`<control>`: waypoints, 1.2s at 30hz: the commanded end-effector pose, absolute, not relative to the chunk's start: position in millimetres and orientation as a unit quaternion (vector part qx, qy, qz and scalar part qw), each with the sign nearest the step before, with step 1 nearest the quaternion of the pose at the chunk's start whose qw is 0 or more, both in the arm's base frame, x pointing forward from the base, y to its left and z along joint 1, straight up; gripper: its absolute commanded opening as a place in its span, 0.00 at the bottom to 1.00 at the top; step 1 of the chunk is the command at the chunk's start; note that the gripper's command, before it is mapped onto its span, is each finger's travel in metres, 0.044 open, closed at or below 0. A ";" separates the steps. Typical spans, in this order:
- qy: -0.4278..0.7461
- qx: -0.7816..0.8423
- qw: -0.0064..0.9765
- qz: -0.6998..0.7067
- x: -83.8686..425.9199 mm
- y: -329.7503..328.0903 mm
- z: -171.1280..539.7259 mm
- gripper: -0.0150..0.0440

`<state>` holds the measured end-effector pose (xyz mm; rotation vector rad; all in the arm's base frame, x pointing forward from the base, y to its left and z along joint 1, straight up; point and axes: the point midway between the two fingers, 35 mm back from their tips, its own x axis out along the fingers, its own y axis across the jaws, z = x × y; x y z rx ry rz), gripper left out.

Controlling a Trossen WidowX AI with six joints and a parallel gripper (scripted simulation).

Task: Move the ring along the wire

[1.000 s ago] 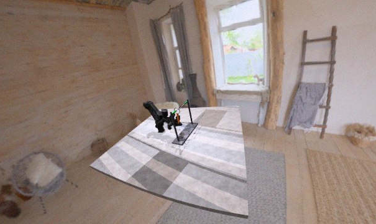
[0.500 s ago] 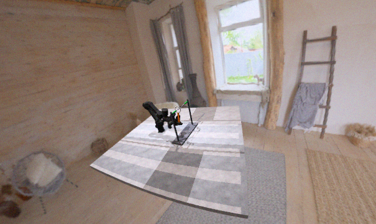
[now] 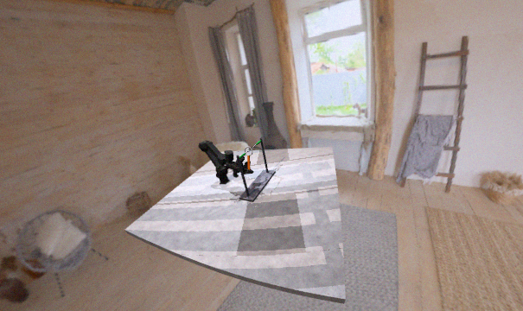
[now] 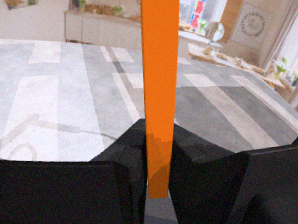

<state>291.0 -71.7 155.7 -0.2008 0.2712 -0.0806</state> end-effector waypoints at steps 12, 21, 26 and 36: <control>0.136 -0.145 0.980 -0.030 291.5 -69.8 155.3 0.00; 0.135 -0.120 0.983 -0.032 291.8 -56.1 150.3 0.00; 0.133 -0.092 0.986 -0.035 292.4 -44.8 147.1 0.00; 0.126 -0.001 0.991 -0.047 295.7 -11.9 142.6 0.00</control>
